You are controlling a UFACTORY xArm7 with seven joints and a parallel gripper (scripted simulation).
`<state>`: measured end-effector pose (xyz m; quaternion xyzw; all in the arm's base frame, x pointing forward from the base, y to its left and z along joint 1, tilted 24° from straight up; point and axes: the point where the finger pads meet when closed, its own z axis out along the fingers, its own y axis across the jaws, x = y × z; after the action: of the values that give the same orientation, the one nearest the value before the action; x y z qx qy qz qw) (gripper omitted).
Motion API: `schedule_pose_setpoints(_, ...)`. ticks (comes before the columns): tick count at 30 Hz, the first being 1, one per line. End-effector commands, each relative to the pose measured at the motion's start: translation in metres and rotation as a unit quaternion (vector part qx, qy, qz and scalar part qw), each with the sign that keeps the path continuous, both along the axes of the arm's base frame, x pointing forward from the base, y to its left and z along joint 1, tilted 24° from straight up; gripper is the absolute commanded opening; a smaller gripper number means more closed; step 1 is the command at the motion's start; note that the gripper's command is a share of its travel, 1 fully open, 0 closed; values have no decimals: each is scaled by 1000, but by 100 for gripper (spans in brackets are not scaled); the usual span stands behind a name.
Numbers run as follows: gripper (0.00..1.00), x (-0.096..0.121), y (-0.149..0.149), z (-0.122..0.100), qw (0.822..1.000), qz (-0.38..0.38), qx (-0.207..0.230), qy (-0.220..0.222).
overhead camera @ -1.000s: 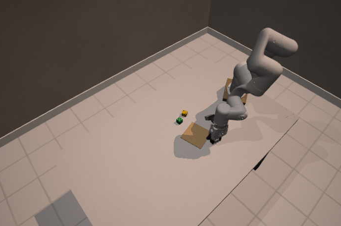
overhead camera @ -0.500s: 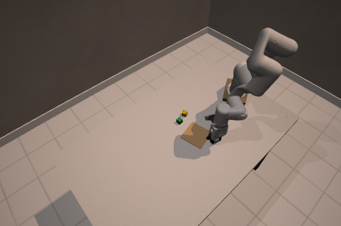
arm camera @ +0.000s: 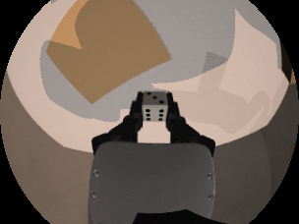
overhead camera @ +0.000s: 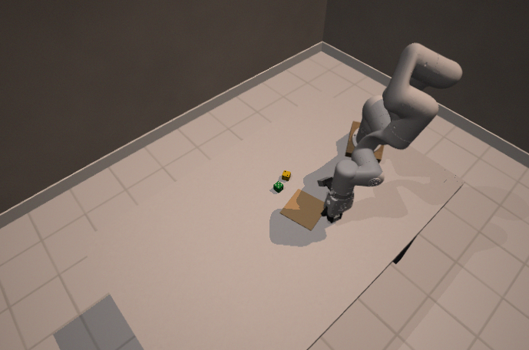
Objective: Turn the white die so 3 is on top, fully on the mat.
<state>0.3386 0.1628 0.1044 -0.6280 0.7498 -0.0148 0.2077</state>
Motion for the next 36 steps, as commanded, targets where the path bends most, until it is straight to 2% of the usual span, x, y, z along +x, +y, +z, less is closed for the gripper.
schedule_pose_setpoints(1, 27, 1, 0, 1, 1000, 0, 0, -1)
schedule_pose_setpoints(27, 27, 1, 0, 1, 1000, 0, 0, -1)
schedule_pose_setpoints(34, 27, -4, -3, 12, 1000, 0, 0, -1)
schedule_pose_setpoints(36, 27, -7, -6, 23, 1000, 0, 0, -1)
